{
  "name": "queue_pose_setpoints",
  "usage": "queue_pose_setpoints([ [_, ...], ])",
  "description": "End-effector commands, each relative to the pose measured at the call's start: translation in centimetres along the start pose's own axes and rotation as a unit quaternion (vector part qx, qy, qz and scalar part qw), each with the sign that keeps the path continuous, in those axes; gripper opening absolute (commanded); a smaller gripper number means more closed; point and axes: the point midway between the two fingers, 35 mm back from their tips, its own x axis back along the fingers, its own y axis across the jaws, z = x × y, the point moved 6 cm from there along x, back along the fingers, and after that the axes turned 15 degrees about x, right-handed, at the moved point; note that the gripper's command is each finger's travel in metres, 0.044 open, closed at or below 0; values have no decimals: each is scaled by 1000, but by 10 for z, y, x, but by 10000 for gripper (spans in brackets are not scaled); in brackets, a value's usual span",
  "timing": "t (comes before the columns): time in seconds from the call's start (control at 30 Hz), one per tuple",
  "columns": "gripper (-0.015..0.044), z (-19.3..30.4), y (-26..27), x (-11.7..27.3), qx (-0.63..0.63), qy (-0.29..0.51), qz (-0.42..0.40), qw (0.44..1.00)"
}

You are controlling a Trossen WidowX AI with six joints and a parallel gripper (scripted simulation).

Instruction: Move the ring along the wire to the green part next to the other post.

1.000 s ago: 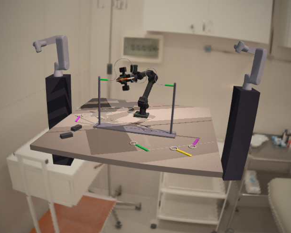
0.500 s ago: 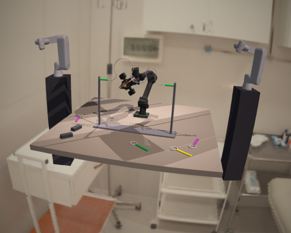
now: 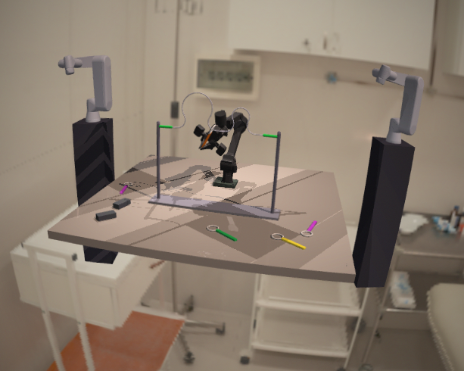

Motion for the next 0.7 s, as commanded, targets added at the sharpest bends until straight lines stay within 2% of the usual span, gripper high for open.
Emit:
queue_pose_setpoints([
  [0.0,-150,-3,9,2,-38,0,-20,999],
  [0.67,-150,-29,48,16,-189,-5,-109,976],
])
